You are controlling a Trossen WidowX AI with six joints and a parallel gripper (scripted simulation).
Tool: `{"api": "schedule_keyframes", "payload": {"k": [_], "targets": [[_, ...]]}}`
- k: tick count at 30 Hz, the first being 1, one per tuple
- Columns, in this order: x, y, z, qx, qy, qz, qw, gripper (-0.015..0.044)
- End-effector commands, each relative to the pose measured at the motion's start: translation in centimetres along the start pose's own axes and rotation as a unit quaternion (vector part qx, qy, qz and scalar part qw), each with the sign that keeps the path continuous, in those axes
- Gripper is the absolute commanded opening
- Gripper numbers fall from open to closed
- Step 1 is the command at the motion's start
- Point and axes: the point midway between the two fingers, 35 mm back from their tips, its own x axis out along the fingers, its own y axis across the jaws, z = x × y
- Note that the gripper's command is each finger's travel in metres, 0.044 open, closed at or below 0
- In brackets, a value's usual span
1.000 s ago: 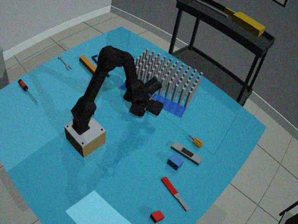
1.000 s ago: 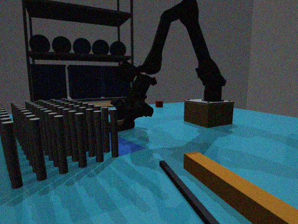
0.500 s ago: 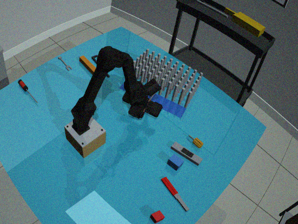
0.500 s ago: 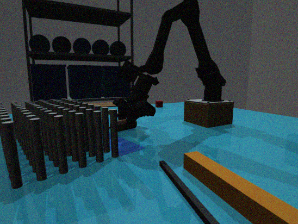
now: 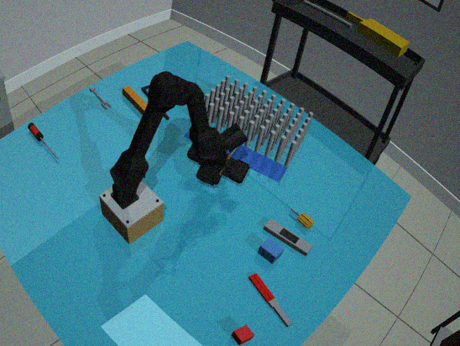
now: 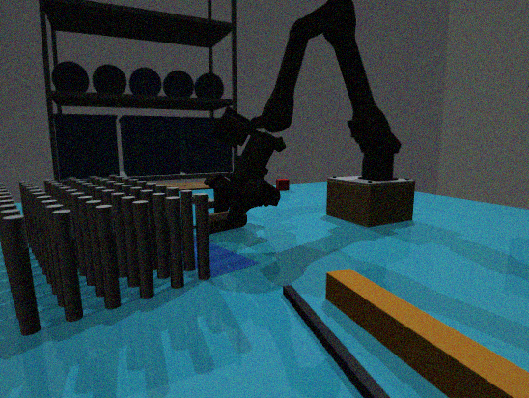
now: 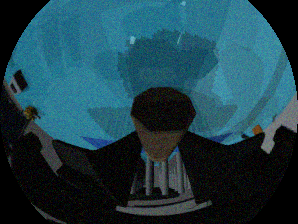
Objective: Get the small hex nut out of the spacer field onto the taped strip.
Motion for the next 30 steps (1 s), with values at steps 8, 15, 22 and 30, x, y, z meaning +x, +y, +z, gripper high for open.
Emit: {"api": "schedule_keyframes", "payload": {"k": [8,15,22,30], "targets": [[-0.4,-0.1,0.6,-0.002,0.002,-0.002,1.0,0.0],[-0.7,-0.1,1.0,-0.002,0.002,-0.002,1.0,0.0],[-1.0,-0.1,1.5,-0.002,0.002,-0.002,1.0,0.0],[-1.3,-0.1,2.0,-0.002,0.001,-0.002,1.0,0.0]]}}
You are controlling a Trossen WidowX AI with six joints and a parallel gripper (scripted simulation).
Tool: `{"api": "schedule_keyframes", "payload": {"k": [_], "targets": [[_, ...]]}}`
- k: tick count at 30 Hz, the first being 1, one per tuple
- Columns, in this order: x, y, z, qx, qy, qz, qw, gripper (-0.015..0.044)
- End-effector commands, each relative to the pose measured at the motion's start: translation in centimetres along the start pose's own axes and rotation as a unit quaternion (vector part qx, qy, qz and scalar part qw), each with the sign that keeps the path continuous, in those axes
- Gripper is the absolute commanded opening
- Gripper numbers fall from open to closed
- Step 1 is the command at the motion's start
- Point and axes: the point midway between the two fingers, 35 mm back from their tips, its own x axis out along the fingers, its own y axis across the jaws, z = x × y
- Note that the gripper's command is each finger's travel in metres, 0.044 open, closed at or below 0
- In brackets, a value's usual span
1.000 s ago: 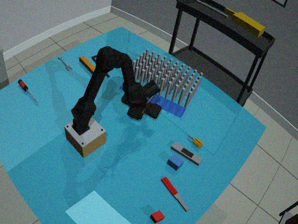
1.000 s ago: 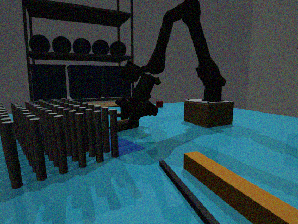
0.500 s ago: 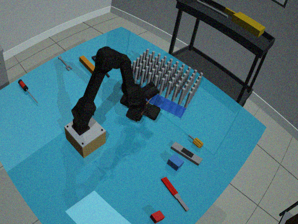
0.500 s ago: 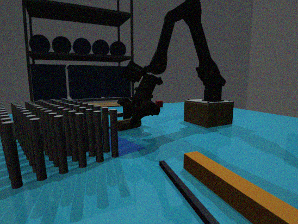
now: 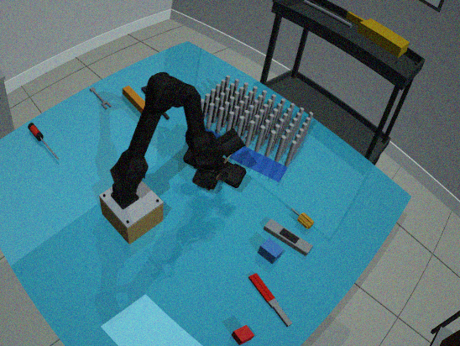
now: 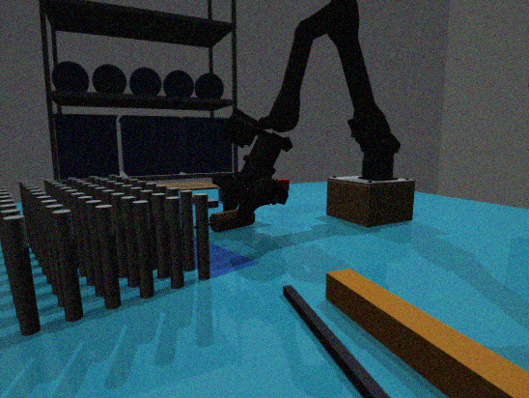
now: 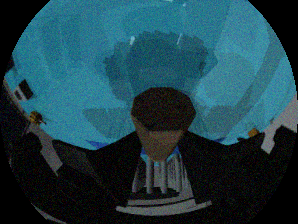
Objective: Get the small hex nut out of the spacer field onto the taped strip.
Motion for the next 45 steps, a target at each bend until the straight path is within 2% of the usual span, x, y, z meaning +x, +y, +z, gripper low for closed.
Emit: {"api": "schedule_keyframes", "payload": {"k": [1,45], "targets": [[-0.2,-0.1,0.2,-0.002,0.002,-0.002,1.0,0.0],[-2.1,0.0,3.2,-0.003,0.001,-0.001,1.0,0.0]]}}
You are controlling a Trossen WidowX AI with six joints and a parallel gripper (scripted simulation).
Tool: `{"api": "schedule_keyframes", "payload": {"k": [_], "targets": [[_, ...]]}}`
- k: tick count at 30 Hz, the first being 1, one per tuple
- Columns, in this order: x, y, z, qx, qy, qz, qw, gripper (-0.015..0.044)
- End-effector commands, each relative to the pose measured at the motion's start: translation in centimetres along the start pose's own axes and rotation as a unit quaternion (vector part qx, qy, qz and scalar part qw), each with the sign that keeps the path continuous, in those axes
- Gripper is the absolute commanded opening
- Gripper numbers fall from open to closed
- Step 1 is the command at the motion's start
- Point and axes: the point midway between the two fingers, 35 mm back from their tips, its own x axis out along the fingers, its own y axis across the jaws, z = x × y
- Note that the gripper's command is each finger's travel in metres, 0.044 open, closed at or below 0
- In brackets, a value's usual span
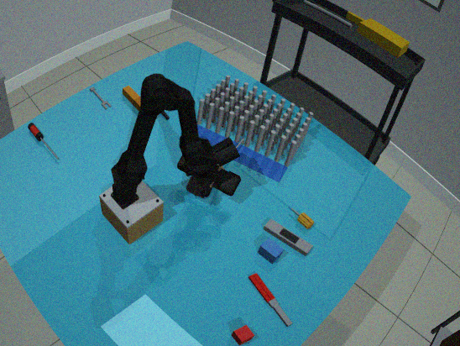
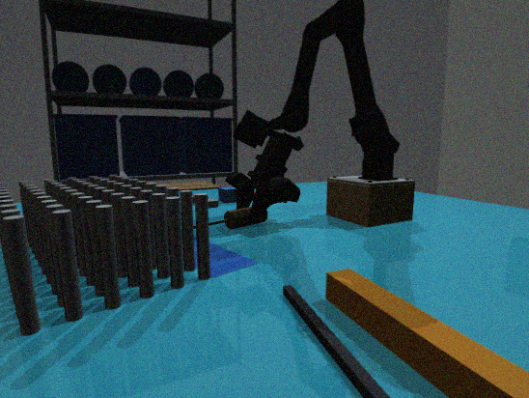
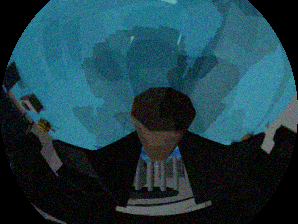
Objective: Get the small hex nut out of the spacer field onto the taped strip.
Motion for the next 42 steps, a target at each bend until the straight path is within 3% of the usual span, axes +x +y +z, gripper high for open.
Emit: {"api": "schedule_keyframes", "payload": {"k": [1,42], "targets": [[-0.2,-0.1,0.2,-0.002,0.002,-0.002,1.0,0.0],[-1.7,0.0,1.5,-0.002,0.002,-0.002,1.0,0.0]]}}
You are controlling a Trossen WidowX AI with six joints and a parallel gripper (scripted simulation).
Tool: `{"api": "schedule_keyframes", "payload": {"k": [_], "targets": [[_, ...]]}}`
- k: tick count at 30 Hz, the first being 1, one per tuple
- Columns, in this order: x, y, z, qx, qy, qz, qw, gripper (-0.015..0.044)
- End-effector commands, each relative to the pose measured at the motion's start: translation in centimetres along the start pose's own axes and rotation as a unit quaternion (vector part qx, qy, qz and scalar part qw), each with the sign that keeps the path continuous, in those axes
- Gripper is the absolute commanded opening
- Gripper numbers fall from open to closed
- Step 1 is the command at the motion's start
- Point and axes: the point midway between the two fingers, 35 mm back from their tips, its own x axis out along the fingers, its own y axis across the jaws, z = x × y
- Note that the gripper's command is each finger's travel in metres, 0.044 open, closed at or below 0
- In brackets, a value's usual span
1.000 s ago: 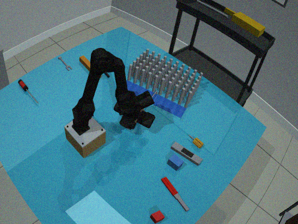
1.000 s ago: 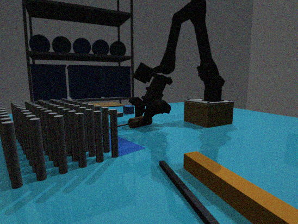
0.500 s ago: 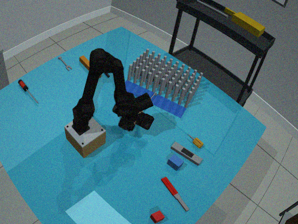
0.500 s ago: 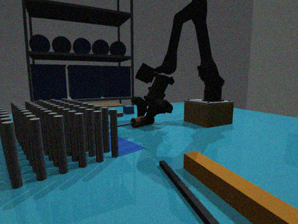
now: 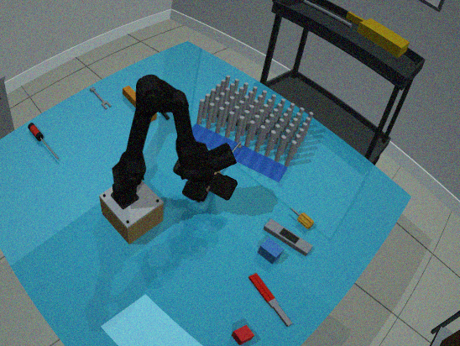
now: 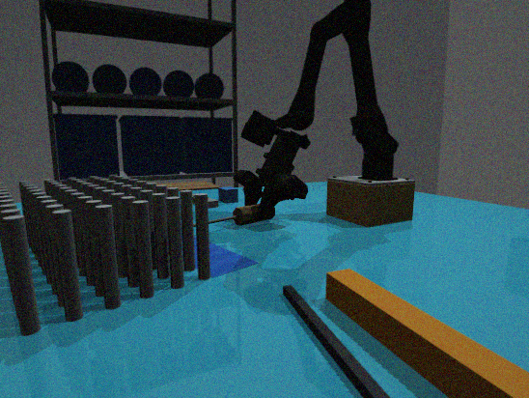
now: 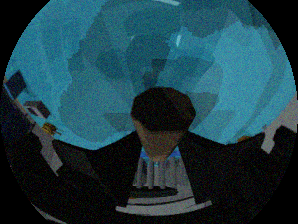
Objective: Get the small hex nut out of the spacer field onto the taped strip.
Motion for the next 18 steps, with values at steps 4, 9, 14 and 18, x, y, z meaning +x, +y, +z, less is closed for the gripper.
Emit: {"api": "schedule_keyframes", "payload": {"k": [4,9,14,18], "targets": [[-0.27,0.02,-0.4,-0.002,0.003,-0.001,1.0,0.0],[-0.45,0.05,-0.59,-0.002,0.003,-0.001,1.0,0.0],[-0.64,0.09,-0.77,-0.002,0.003,-0.001,1.0,0.0],[-0.78,0.12,-0.92,-0.002,0.003,-0.001,1.0,0.0]]}}
